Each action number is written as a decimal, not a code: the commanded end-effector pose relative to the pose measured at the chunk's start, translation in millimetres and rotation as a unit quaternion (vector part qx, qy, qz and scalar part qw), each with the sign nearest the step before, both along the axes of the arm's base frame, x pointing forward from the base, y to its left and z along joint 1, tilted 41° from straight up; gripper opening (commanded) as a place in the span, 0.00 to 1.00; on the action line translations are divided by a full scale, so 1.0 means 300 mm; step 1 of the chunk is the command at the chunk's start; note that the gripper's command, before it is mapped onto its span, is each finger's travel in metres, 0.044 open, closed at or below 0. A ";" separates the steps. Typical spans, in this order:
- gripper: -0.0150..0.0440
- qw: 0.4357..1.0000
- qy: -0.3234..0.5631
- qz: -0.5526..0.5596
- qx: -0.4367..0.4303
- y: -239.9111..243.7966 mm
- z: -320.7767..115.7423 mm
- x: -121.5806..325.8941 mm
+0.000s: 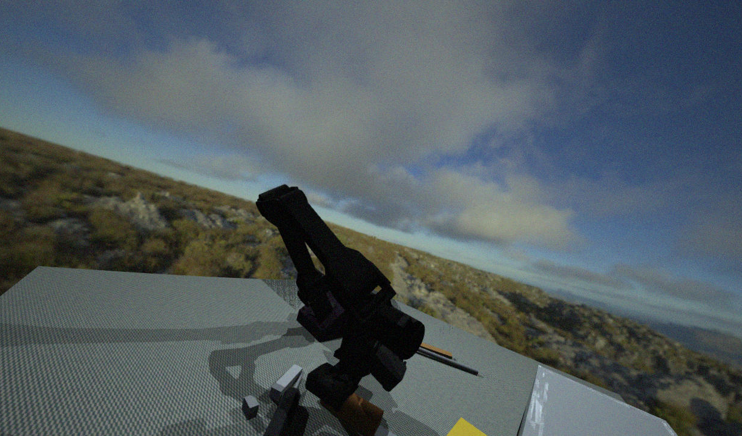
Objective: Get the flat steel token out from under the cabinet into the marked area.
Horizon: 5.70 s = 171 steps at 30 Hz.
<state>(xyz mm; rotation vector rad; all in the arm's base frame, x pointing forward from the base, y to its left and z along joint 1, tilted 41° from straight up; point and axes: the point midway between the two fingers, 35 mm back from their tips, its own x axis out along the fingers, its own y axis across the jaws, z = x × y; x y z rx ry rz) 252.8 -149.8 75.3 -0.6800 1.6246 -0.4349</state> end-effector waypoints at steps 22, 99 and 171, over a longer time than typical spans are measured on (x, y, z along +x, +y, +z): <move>0.25 1.000 -0.002 -0.002 -0.001 0.009 -0.014 0.109; 0.25 1.000 -0.005 -0.003 -0.001 0.034 -0.053 0.384; 0.25 1.000 -0.005 -0.003 -0.001 0.061 -0.085 0.368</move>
